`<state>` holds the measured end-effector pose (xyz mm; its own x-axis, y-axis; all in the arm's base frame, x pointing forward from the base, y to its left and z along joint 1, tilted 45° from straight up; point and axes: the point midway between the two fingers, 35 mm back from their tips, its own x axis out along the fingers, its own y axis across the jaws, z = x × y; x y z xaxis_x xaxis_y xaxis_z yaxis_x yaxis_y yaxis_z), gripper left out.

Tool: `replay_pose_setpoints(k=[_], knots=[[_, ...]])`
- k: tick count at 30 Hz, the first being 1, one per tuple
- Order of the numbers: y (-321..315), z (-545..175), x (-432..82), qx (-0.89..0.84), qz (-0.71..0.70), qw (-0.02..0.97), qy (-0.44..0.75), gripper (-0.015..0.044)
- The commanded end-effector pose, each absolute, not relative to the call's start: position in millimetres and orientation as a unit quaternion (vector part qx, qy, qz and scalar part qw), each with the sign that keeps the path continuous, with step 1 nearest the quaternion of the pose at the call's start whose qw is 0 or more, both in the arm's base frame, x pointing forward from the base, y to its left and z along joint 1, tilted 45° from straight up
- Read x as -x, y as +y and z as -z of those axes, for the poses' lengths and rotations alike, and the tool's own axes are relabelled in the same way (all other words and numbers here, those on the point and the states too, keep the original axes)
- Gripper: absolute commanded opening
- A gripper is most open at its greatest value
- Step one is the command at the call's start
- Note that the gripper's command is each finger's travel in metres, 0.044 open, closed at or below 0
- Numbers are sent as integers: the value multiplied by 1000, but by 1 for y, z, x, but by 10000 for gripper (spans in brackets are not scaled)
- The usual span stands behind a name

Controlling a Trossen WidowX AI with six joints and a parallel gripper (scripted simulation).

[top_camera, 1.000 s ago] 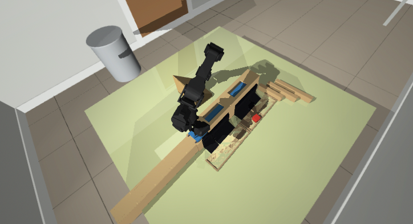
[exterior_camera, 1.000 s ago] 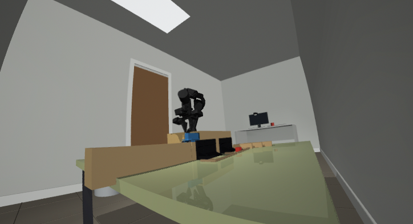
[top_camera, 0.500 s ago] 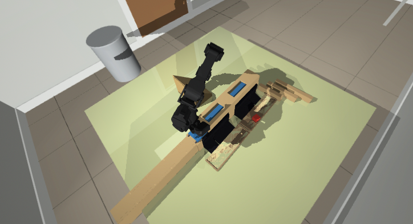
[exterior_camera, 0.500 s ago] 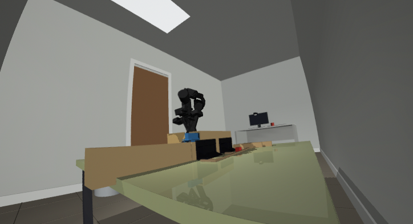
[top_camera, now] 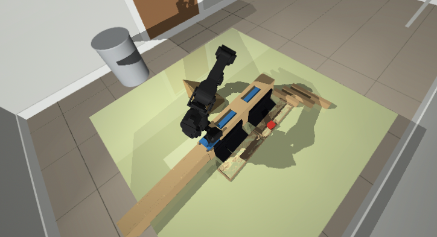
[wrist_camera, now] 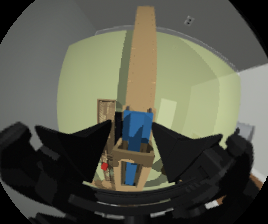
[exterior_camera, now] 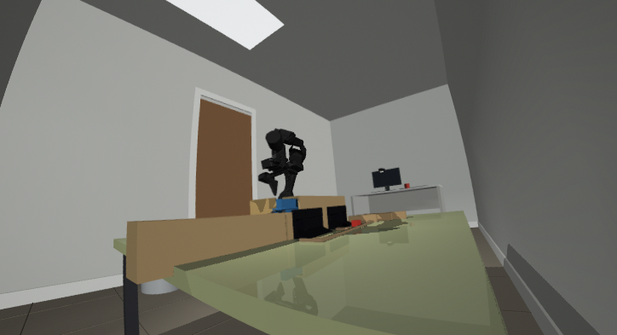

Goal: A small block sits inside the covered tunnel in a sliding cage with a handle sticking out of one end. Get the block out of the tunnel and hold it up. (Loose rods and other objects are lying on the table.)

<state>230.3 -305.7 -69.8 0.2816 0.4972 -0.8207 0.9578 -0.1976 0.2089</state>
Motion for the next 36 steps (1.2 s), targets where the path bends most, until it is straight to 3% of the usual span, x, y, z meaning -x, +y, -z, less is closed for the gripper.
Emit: replay_pose_setpoints(k=[1, 3, 12, 29, 36], knots=[[-317, 61, -227, -709, 310, 371, 514, 394], [-322, 54, -226, -709, 309, 370, 514, 440], [-300, 85, -232, -710, 308, 370, 514, 440], [-301, 81, -231, -707, 308, 371, 517, 0], [-301, 81, -231, -707, 308, 371, 517, 0]])
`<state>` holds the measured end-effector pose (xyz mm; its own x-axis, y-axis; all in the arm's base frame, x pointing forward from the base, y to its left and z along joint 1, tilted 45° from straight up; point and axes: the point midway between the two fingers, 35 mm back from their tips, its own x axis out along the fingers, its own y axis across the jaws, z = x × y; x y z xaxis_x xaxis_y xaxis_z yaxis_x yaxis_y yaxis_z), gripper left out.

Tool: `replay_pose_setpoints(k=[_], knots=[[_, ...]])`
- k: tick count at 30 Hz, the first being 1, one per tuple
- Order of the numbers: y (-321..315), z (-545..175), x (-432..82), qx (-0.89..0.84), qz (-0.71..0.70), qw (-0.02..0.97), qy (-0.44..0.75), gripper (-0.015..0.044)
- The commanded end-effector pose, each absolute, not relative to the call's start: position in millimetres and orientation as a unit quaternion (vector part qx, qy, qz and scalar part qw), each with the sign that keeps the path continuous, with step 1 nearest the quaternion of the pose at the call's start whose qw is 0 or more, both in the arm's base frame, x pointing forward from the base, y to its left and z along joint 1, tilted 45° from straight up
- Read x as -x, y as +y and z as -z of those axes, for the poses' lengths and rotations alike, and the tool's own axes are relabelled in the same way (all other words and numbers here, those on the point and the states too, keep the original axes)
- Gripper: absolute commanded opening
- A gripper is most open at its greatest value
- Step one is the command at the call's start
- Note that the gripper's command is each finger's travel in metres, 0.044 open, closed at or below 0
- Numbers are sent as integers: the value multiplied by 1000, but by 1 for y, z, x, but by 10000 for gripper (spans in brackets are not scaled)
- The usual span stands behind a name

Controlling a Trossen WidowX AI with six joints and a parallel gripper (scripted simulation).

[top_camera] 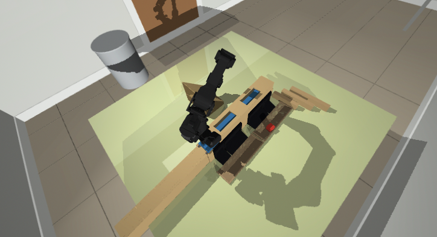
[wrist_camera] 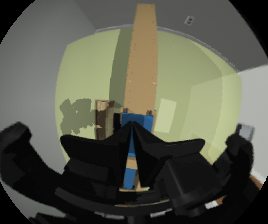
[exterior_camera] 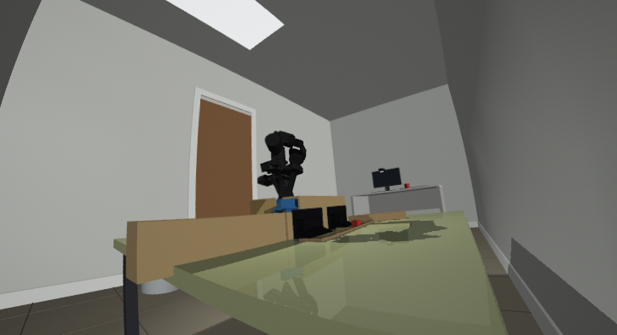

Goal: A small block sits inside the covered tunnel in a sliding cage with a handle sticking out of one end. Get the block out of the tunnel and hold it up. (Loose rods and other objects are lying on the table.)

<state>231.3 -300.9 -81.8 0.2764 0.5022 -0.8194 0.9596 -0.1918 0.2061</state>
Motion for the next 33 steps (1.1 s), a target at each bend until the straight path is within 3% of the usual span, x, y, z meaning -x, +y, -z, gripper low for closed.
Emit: replay_pose_setpoints(k=[1, 5, 22, 25, 33], knots=[[-301, 81, -231, -707, 308, 371, 517, 0], [-298, 80, -232, -708, 308, 371, 517, 0], [-325, 55, -227, -709, 309, 370, 514, 440], [-316, 54, -238, -698, 300, 390, 520, 440], [-247, -3, -332, -554, 165, 570, 583, 440]])
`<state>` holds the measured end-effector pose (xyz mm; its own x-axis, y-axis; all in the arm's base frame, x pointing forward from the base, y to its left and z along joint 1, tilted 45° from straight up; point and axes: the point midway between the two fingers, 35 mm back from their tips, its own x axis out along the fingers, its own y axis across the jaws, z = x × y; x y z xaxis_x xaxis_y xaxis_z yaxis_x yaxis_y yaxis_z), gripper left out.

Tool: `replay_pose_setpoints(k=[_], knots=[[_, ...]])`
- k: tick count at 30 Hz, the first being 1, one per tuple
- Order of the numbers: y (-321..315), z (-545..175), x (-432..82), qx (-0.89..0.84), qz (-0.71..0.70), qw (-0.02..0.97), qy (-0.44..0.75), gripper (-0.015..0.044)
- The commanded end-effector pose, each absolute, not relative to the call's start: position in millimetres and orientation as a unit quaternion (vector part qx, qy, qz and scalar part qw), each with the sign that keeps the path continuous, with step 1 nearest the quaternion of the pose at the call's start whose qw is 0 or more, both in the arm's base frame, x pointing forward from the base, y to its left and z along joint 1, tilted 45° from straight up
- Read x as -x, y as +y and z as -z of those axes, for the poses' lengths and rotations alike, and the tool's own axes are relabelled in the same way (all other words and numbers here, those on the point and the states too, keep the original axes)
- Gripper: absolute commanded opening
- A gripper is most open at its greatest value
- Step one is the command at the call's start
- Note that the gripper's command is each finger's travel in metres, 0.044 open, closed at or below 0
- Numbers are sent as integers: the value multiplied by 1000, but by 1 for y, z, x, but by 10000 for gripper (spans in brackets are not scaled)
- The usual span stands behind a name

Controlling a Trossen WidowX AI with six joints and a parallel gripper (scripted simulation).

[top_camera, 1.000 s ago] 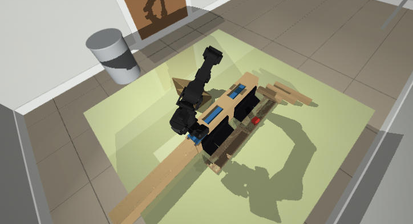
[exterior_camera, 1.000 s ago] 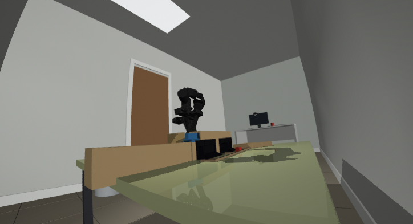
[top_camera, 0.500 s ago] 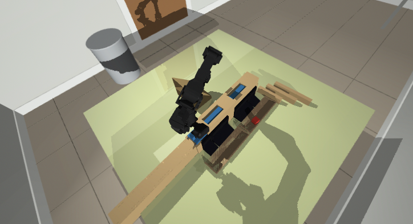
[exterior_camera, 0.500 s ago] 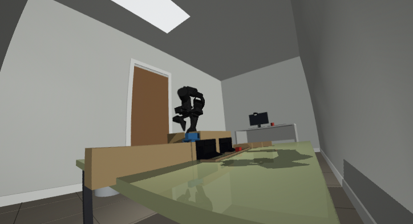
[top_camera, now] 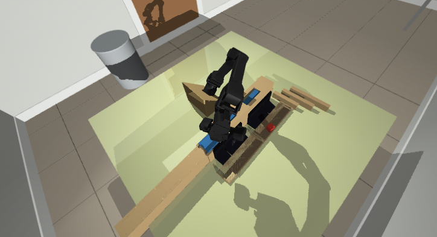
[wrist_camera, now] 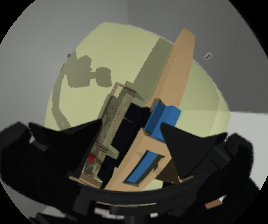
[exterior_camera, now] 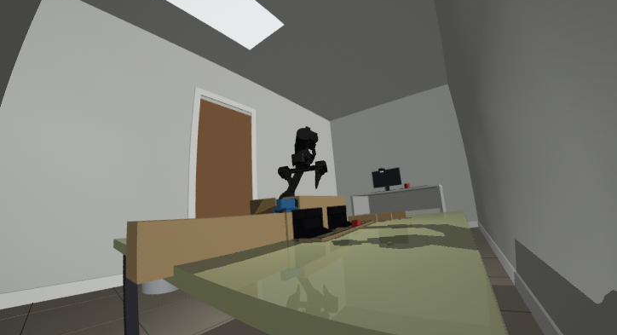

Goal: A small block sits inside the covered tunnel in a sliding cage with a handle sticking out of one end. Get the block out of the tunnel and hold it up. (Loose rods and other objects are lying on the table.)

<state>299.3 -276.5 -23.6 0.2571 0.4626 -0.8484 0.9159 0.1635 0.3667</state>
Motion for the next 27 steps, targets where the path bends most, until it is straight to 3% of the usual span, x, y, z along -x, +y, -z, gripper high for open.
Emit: replay_pose_setpoints(k=[1, 8, 14, 27], knots=[[-233, -10, -341, -538, 138, 585, 592, 440], [-126, -60, -391, -411, -60, 661, 625, 440], [-30, -102, -405, -299, -228, 690, 618, 440], [-14, -101, -407, -287, -247, 691, 615, 440]])
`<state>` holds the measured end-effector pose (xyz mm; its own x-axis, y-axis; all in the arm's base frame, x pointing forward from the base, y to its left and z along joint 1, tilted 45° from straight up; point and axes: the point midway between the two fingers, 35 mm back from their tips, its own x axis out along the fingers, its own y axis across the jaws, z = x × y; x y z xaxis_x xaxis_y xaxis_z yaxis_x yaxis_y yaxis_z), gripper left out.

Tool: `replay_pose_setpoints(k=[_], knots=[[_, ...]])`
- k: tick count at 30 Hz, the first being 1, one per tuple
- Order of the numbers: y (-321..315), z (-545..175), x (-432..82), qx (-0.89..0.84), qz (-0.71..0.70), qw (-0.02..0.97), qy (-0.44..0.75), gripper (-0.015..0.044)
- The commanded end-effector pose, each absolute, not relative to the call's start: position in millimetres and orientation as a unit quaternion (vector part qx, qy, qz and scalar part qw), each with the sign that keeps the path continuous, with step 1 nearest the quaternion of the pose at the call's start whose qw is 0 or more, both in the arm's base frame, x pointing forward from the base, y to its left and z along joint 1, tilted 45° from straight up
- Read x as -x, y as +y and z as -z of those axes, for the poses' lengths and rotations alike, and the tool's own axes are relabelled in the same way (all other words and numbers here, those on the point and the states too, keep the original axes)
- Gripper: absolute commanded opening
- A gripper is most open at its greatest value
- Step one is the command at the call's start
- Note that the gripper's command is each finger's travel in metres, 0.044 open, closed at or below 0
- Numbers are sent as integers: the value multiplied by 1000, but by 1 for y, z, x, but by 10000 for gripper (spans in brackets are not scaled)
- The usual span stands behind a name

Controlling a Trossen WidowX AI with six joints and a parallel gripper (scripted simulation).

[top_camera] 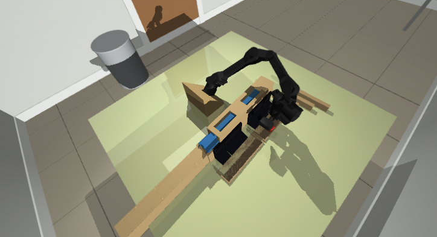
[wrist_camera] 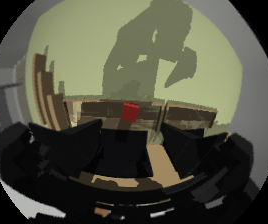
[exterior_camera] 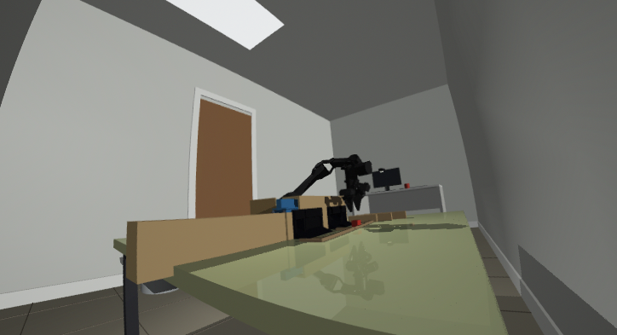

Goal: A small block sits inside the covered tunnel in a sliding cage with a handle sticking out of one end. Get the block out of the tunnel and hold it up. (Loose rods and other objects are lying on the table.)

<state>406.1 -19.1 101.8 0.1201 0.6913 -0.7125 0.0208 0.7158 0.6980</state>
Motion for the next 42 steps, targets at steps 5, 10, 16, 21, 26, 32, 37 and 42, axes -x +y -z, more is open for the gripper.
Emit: replay_pose_setpoints(k=[5, 10, 16, 21, 26, 32, 37, 42], knots=[[-9, -95, -408, -287, -247, 691, 615, 440], [-3, -90, -410, -287, -247, 692, 615, 440], [4, -83, -411, -287, -247, 692, 615, 440], [9, -77, -412, -287, -247, 692, 615, 440], [15, -71, -413, -287, -247, 692, 615, 440], [22, -65, -413, -287, -248, 691, 615, 440], [28, -59, -414, -288, -248, 691, 615, 440], [26, -61, -414, -285, -248, 693, 614, 361]])
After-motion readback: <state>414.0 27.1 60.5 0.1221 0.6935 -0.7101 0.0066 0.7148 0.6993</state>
